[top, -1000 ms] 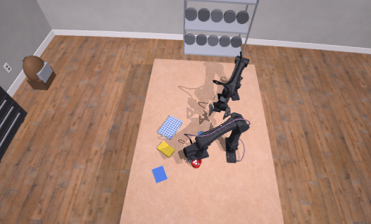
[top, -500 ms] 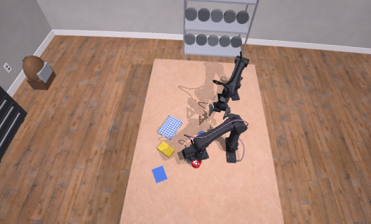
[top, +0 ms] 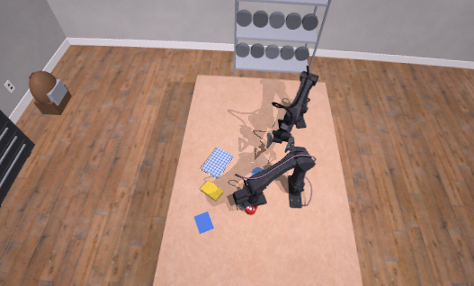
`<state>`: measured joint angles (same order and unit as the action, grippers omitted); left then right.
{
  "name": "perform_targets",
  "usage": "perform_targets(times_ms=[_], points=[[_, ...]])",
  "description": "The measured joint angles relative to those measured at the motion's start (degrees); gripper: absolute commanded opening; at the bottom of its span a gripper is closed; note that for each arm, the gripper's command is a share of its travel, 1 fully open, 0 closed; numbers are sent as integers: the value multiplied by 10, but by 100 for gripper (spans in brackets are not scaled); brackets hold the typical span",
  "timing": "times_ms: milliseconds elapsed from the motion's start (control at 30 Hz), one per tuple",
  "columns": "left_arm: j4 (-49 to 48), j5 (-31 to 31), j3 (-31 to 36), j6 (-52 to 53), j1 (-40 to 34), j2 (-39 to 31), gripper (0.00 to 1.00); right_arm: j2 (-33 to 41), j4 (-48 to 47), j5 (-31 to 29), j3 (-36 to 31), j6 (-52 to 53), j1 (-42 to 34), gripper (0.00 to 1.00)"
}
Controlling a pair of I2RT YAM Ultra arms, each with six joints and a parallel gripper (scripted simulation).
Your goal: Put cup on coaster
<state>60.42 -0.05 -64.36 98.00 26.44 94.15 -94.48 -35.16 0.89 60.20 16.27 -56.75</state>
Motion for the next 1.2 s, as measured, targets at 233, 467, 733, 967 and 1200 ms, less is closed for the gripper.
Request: perform_targets(times_ms=[233,467,733,967,1200], points=[[-10,0,3,0,0,2,79,0,0,0,0,0,0,100],[-10,0,3,0,0,2,73,0,0,0,0,0,0,100],[-10,0,3,0,0,2,43,0,0,0,0,0,0,100],[-2,0,1,0,0,2,0,0,0,0,0,0,0,100],[55,0,-52,0,0,0,0,0,0,0,0,0,0,100]])
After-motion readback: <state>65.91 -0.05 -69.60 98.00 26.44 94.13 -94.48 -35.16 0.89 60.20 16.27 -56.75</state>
